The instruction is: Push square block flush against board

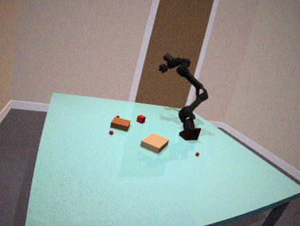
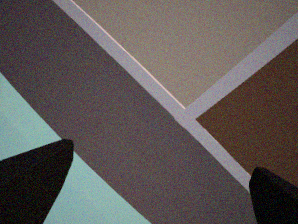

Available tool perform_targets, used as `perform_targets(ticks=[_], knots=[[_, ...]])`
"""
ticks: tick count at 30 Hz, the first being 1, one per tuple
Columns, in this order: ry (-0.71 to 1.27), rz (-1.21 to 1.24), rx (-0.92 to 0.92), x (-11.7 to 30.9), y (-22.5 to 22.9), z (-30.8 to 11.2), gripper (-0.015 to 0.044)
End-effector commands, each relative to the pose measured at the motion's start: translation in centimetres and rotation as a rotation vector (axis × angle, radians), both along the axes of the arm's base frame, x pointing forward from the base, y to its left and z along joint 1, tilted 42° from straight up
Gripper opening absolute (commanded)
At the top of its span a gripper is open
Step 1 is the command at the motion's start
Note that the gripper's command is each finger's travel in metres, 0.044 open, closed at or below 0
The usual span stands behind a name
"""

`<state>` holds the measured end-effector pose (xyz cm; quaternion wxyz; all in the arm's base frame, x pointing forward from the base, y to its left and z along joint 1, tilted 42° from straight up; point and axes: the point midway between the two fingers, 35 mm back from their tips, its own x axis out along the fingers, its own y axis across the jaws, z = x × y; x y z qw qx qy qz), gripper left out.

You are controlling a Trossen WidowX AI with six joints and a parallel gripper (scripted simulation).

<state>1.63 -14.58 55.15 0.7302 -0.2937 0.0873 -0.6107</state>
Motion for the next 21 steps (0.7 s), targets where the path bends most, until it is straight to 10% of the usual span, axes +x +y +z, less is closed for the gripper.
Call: perform_targets(ticks=[1, 15, 21], knots=[[0.000, 0.000, 0.000, 0.0, 0.0, 0.0, 0.0374], [0.254, 0.059, -0.124, 9.0, 2.1, 0.4, 0.0006], [0.413, 0.113, -0.182, 14.5, 3.4, -0.7, 0.0000]])
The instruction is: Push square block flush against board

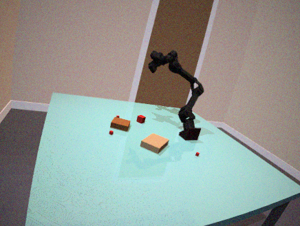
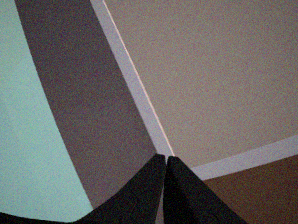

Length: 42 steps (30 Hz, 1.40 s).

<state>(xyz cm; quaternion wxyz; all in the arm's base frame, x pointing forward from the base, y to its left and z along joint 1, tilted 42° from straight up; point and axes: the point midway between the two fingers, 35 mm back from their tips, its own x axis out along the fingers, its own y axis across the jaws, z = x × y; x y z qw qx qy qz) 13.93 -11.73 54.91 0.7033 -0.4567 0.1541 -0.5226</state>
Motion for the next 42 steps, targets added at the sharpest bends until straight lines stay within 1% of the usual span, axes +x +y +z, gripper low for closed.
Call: perform_targets(ticks=[1, 4, 11, 23, 32, 42], knots=[[0.085, 0.036, -0.029, 3.1, 0.7, -0.7, 0.0000], [0.129, 0.081, -0.073, 5.7, 1.3, -1.5, 0.0000], [0.335, 0.142, -0.090, 11.6, 2.4, -4.8, 0.0000], [0.696, 0.238, -0.065, 19.3, 3.8, -12.8, 0.0000], [0.973, 0.294, -0.004, 22.7, 4.6, -20.0, 0.0000], [1.283, 0.327, 0.103, 23.9, 5.0, -28.1, 0.0000]])
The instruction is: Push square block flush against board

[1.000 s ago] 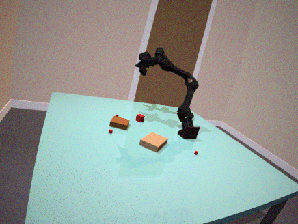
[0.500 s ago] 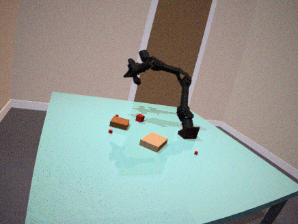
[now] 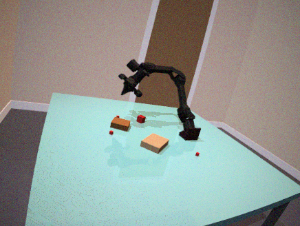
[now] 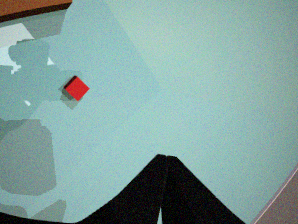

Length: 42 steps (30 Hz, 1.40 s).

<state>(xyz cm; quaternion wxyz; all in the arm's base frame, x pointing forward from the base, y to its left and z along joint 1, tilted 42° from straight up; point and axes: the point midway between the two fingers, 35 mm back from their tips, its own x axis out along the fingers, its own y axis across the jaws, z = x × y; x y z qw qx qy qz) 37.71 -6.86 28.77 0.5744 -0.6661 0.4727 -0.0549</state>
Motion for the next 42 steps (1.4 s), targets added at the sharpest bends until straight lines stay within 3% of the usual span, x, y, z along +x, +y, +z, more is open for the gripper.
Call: perform_targets(ticks=[1, 16, 20, 25, 42], knots=[[0.108, -0.007, 0.028, 0.1, 0.2, -2.7, 0.0000], [0.577, -0.097, 0.113, -2.6, 0.4, -12.3, 0.0000], [0.582, -0.099, 0.114, -2.6, 0.2, -12.6, 0.0000], [0.581, -0.099, 0.111, -2.1, -3.2, -16.4, 0.0000], [0.581, -0.099, 0.113, -1.3, -2.1, -17.3, 0.0000]])
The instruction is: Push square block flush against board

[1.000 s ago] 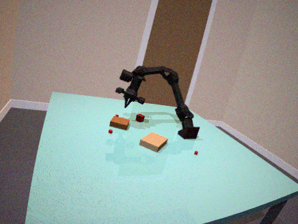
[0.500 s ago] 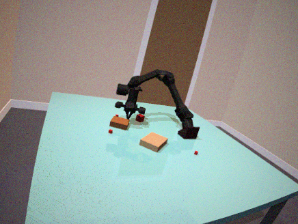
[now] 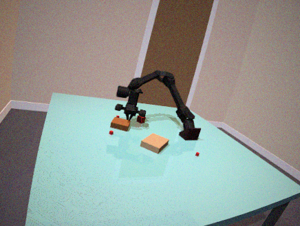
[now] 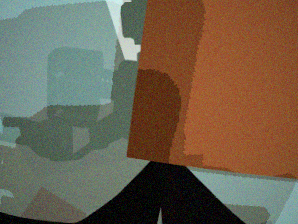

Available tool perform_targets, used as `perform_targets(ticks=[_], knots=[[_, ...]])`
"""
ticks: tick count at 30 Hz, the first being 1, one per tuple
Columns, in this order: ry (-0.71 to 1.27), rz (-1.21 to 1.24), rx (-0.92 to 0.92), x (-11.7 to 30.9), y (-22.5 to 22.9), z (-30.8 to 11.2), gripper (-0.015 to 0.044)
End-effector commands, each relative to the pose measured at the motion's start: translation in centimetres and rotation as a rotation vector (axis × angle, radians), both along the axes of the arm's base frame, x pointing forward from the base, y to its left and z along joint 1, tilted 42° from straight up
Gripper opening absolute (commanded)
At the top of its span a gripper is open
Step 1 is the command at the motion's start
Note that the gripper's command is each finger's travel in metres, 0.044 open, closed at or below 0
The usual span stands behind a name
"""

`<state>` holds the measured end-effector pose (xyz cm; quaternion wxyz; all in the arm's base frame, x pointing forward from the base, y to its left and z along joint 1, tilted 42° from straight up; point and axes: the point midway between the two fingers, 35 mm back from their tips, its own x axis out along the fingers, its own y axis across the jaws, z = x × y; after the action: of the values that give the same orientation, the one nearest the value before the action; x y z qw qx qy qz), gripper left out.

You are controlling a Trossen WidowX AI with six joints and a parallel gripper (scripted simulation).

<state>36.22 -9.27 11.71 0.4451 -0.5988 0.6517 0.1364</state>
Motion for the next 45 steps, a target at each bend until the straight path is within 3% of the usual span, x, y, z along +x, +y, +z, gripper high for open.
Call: perform_targets(ticks=[1, 45], knots=[[-0.003, -0.002, 0.005, 0.3, 0.4, -0.3, 0.0000], [-0.004, -0.002, 0.010, 3.2, 4.3, -3.2, 0.0000]])
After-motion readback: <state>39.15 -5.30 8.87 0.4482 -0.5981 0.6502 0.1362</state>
